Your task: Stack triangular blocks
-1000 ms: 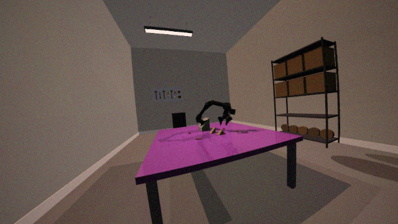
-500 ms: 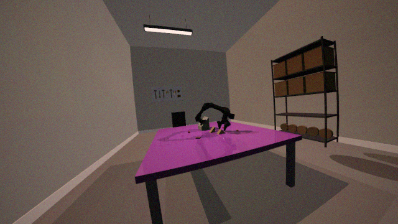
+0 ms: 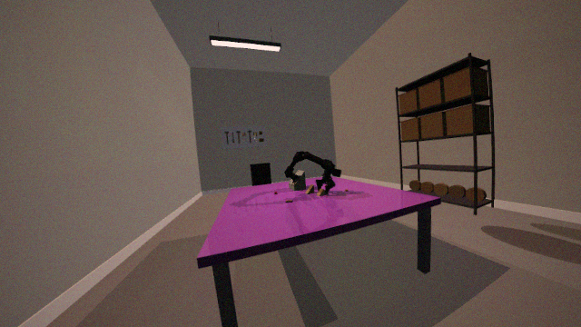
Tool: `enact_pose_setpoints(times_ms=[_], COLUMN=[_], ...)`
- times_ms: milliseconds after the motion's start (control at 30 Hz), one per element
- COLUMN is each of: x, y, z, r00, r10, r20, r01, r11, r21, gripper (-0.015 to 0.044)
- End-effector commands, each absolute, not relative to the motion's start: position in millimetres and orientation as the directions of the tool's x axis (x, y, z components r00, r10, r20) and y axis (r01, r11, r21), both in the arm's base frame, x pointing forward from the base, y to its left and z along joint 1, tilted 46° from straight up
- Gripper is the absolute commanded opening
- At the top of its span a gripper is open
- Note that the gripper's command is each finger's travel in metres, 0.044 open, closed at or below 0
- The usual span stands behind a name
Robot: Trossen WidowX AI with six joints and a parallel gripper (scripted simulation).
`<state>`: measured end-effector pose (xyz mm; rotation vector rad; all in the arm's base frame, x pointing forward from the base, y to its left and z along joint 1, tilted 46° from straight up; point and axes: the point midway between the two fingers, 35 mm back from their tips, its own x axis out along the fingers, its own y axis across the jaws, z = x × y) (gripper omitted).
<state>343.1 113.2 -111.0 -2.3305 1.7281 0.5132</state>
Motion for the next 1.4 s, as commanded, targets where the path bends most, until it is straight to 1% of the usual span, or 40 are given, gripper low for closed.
enact_pose_setpoints(times_ms=[0, 300, 567, 733, 1367], x=[343.1, 343.1, 343.1, 342.9, 325.7], y=[113.2, 113.2, 113.2, 115.4, 176.9], z=[-111.0, -111.0, -111.0, -109.0, -45.6], r00=[0.258, 0.258, 0.258, 0.260, 0.289], r10=[-0.885, -0.885, -0.885, -0.885, -0.869], r20=[-0.387, -0.387, -0.387, -0.387, -0.401], r01=[-0.953, -0.953, -0.953, -0.952, -0.920], r11=[-0.300, -0.300, -0.300, -0.302, -0.368], r21=[0.049, 0.049, 0.049, 0.052, 0.135], gripper=[0.0414, 0.0177, 0.0124, 0.0000, 0.0000])
